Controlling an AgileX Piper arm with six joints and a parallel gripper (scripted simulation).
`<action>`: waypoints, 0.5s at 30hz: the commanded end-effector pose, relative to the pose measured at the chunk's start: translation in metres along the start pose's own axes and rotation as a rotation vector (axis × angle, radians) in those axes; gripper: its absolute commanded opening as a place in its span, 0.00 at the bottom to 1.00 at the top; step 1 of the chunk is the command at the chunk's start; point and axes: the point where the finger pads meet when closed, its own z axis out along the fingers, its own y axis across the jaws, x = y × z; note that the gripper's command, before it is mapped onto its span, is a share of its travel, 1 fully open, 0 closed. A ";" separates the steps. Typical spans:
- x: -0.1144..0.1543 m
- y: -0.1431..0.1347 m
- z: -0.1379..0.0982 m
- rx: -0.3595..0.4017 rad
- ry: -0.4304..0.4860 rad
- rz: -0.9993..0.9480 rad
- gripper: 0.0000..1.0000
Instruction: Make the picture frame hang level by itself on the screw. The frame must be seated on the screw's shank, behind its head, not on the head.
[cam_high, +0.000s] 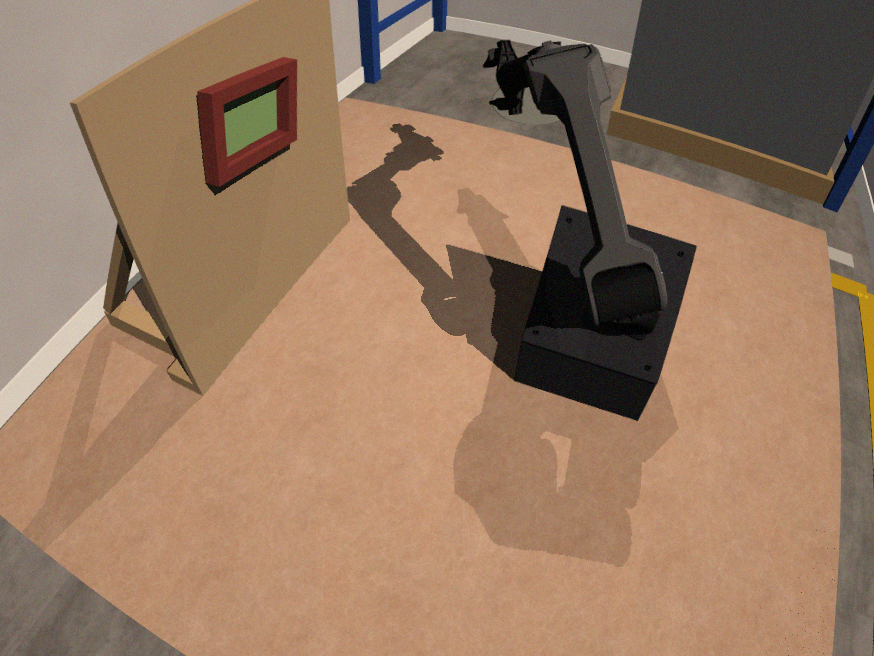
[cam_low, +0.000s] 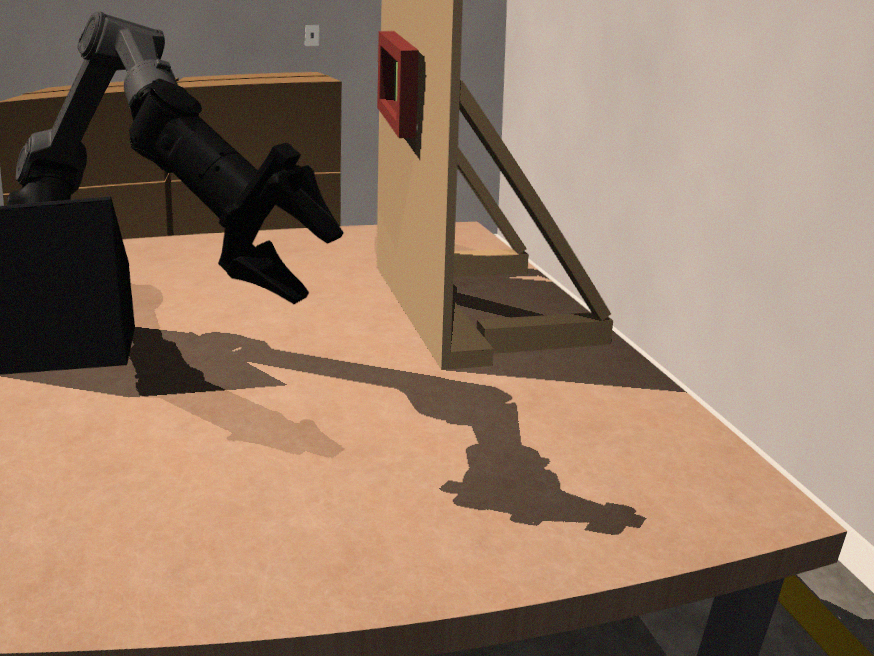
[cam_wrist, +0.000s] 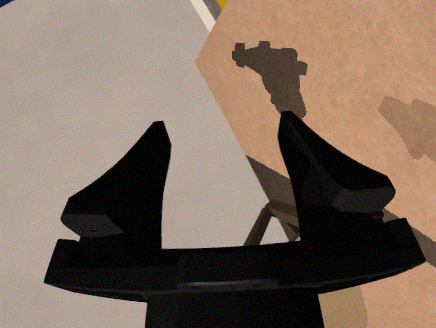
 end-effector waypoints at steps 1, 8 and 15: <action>0.000 0.001 -0.001 -0.002 -0.001 -0.003 1.00; 0.001 0.001 -0.003 0.004 -0.013 -0.028 1.00; 0.003 0.001 -0.005 0.014 -0.032 -0.069 1.00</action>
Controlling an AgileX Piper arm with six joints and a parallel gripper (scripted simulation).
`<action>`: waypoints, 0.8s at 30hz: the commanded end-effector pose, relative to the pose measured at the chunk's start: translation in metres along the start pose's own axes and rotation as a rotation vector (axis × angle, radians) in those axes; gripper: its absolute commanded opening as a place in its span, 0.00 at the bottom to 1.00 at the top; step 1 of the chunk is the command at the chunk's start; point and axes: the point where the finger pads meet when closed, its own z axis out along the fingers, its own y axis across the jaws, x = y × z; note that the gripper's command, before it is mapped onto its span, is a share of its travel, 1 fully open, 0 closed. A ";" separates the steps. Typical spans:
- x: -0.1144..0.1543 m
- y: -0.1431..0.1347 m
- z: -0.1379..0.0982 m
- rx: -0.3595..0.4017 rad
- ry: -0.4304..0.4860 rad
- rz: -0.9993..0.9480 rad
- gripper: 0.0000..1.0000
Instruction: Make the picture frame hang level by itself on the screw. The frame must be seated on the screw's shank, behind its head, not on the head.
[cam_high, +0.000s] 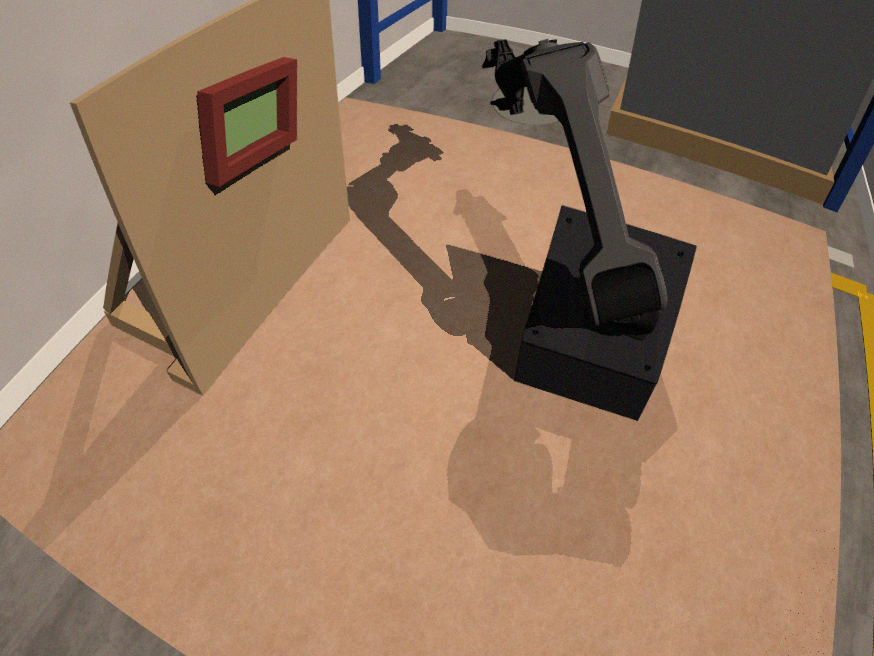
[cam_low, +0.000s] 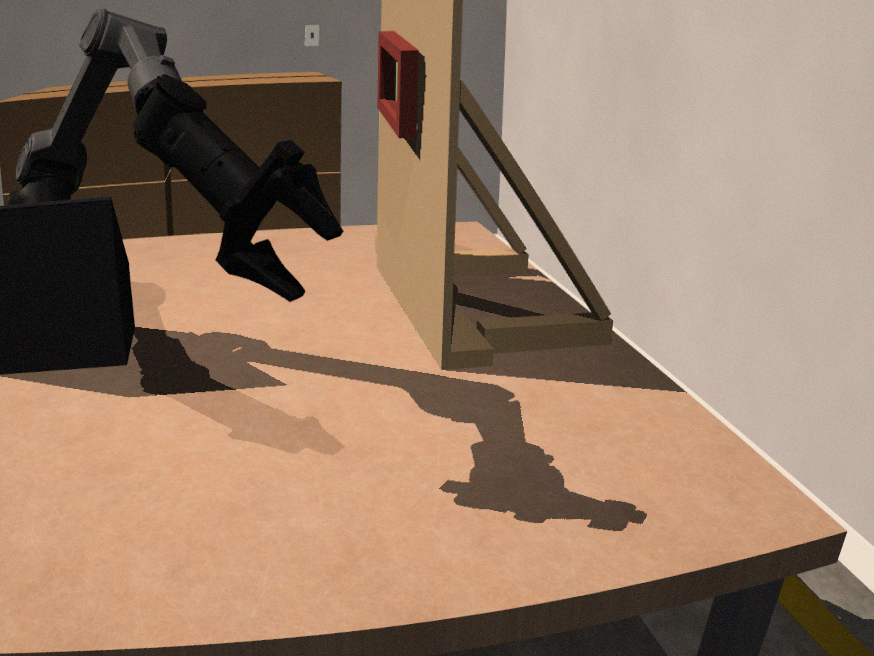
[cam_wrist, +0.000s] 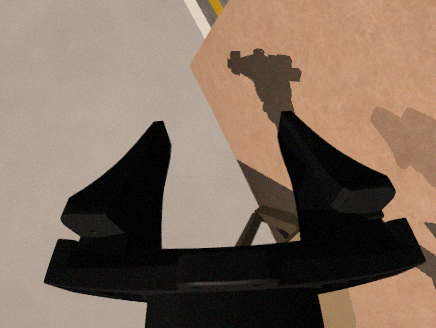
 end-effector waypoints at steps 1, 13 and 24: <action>0.001 0.002 -0.002 0.002 -0.010 -0.023 1.00; 0.007 0.004 -0.018 0.044 -0.113 -0.249 1.00; 0.016 0.015 -0.040 0.071 -0.233 -0.533 1.00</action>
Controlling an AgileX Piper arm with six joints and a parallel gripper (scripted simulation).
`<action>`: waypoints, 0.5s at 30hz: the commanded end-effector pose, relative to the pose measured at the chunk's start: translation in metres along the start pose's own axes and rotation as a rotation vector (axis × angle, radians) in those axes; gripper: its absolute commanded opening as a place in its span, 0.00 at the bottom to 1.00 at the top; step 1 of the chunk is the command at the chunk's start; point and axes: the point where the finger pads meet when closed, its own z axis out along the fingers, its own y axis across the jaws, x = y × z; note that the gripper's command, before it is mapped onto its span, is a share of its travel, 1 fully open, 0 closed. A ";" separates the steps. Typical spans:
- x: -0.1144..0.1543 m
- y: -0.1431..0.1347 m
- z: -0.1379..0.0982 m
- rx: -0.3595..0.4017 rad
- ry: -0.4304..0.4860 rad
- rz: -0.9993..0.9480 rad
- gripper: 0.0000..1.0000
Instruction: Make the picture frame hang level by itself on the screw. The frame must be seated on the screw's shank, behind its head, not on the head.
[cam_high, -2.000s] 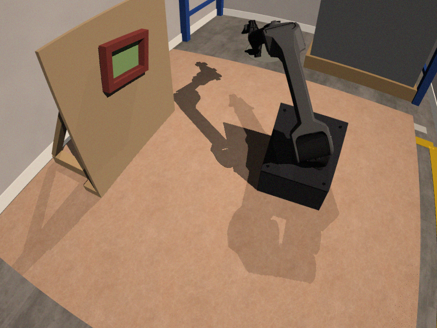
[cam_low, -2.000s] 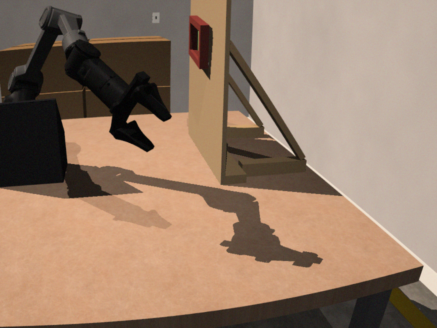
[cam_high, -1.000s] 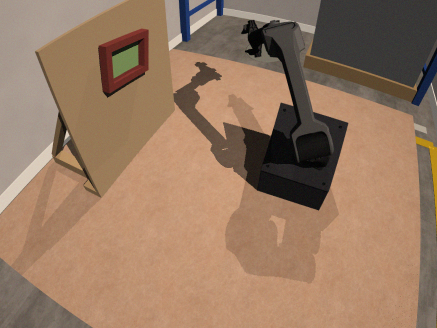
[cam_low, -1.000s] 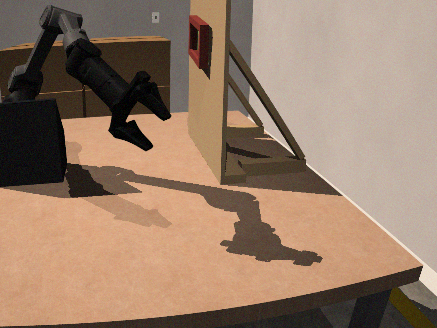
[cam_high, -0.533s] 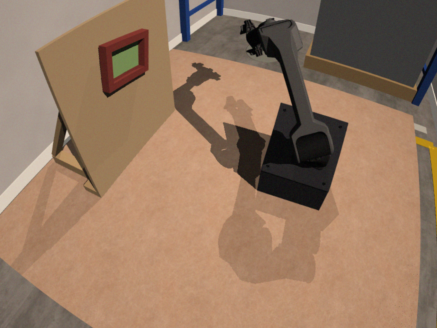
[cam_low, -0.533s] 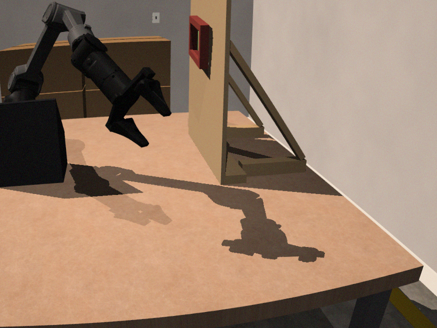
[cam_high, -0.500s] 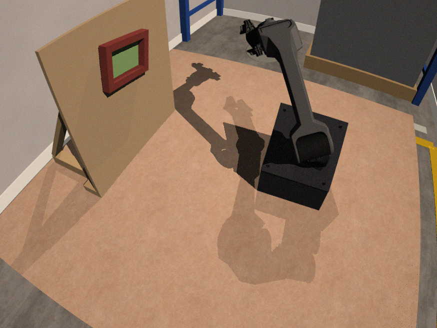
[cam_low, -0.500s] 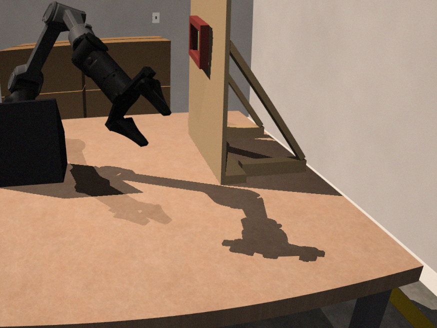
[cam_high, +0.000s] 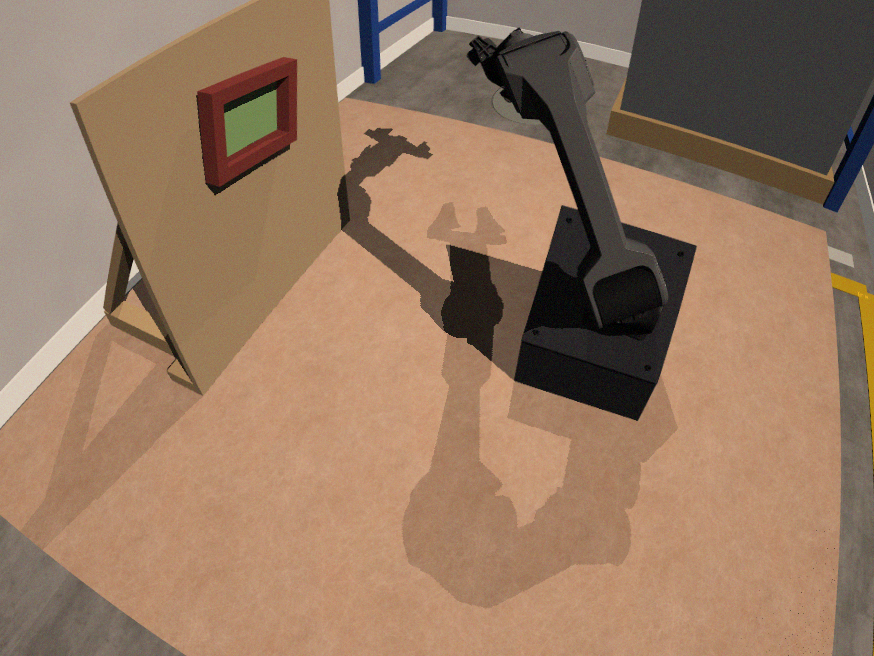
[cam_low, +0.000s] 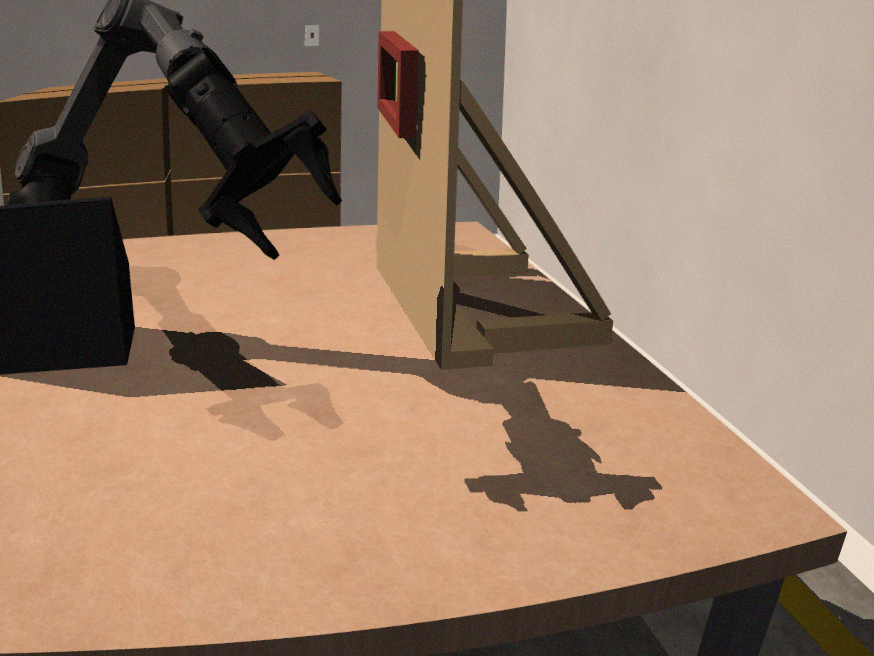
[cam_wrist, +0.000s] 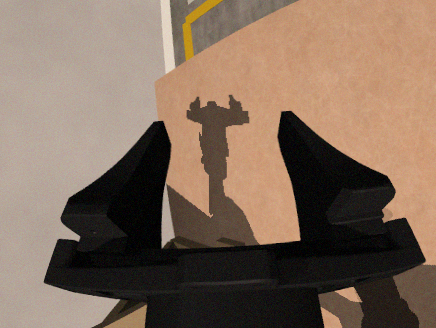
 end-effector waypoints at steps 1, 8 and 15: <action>-0.001 0.005 -0.007 0.002 -0.029 -0.062 1.00; -0.002 0.020 -0.027 0.001 -0.115 -0.263 1.00; 0.001 0.051 -0.062 -0.028 -0.249 -0.576 1.00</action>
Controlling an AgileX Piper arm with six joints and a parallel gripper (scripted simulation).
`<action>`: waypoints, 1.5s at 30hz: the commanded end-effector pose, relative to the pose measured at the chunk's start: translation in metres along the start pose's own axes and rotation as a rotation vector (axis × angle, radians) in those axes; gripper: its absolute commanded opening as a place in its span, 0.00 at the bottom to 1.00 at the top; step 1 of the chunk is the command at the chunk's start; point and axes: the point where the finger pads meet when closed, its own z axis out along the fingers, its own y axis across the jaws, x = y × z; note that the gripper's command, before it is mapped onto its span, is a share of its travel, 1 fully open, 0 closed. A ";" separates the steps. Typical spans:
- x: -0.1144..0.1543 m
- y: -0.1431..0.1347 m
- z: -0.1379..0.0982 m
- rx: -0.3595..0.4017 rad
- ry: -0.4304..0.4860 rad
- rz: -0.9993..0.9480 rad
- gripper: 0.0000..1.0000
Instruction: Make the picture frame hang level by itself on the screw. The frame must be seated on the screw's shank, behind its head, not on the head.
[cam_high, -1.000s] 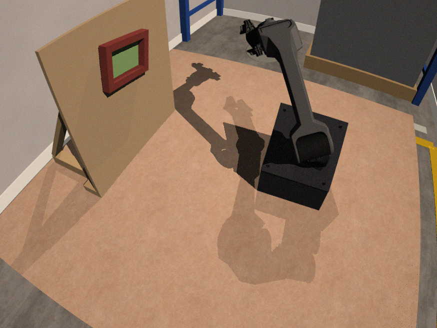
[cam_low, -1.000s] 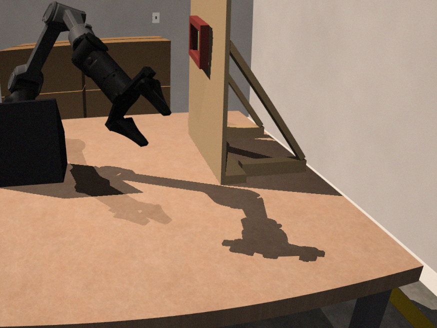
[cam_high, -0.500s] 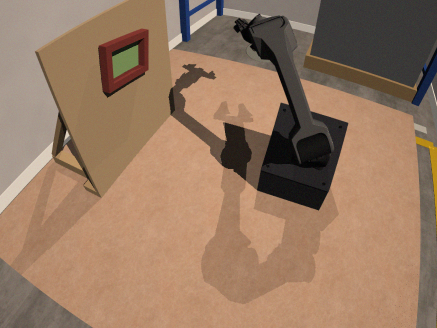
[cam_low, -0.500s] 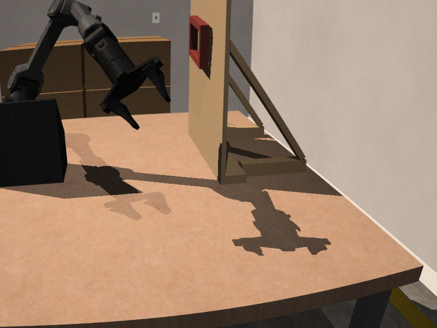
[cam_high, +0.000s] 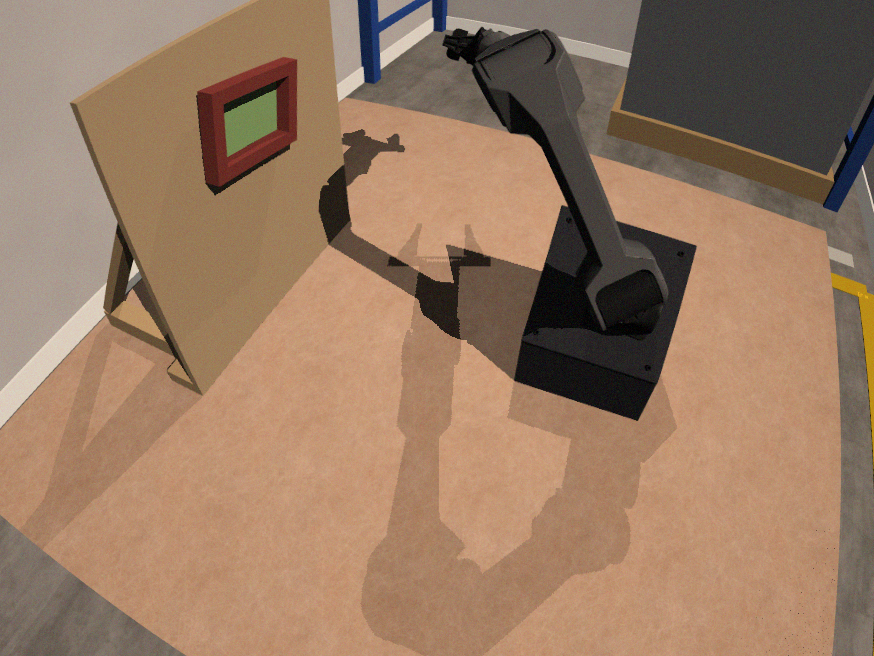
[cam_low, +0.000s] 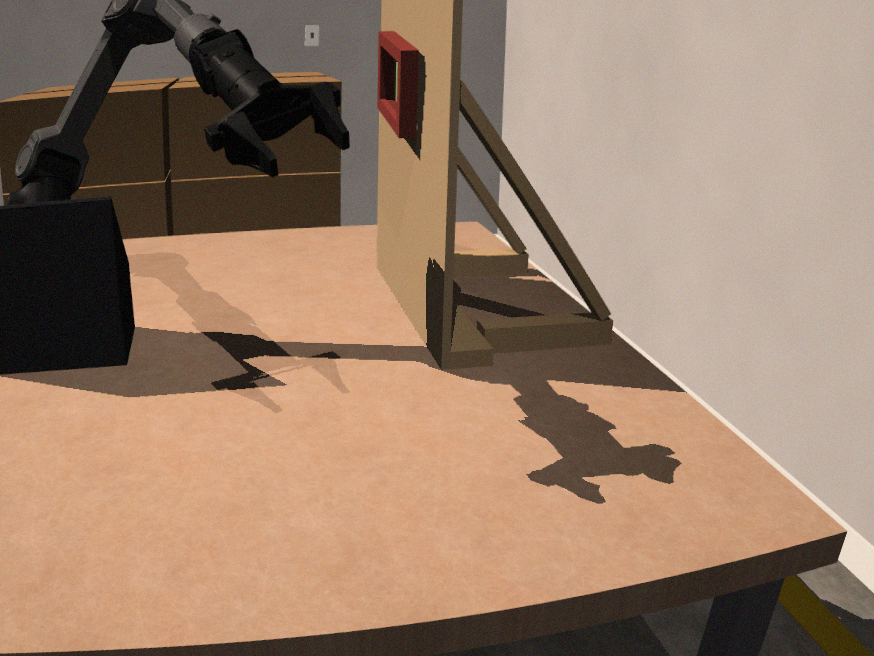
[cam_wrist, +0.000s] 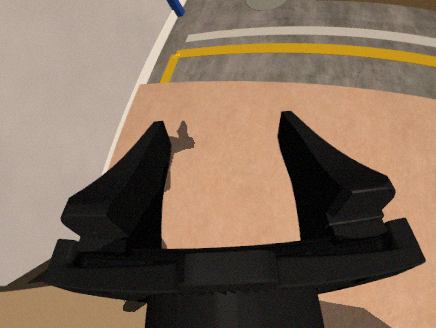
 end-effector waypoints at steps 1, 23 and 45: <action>-0.006 0.009 -0.010 -0.012 -0.040 -0.077 1.00; -0.015 0.149 -0.152 -0.294 -0.514 -0.960 1.00; 0.061 0.231 -0.287 -0.650 -0.881 -1.470 1.00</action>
